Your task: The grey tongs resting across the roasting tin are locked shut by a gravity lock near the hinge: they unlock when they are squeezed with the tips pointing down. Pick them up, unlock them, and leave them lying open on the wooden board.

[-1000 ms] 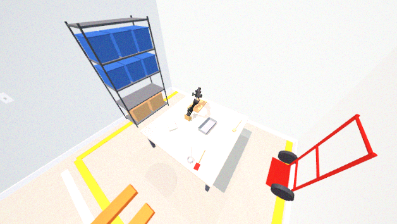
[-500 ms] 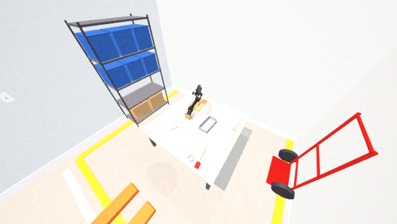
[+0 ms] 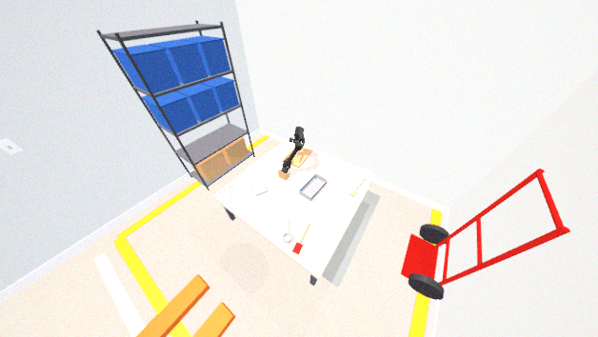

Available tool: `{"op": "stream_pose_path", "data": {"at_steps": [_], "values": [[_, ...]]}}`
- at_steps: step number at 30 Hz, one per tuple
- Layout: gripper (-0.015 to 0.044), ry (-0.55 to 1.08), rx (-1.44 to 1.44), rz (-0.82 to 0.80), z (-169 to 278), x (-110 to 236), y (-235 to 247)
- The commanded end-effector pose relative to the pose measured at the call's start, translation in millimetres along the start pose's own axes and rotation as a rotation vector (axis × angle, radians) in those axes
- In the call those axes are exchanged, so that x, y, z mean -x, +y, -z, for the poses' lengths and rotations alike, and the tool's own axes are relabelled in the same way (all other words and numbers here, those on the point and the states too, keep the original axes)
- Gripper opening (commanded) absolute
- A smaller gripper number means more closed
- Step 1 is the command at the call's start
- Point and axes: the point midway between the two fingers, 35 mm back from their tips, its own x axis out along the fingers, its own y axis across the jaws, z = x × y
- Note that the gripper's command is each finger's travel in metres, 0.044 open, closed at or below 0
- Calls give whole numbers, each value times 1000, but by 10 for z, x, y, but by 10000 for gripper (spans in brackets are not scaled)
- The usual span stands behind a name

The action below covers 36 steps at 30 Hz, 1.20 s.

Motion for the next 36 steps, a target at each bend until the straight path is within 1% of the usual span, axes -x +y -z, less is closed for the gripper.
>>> {"op": "stream_pose_path", "data": {"at_steps": [1,7,17,36], "values": [[-150,41,16,26,-21,9,-7],[-150,102,53,65,-33,19,-12],[-150,104,54,66,-35,4,-11],[-150,108,51,65,-47,-281,11]]}}
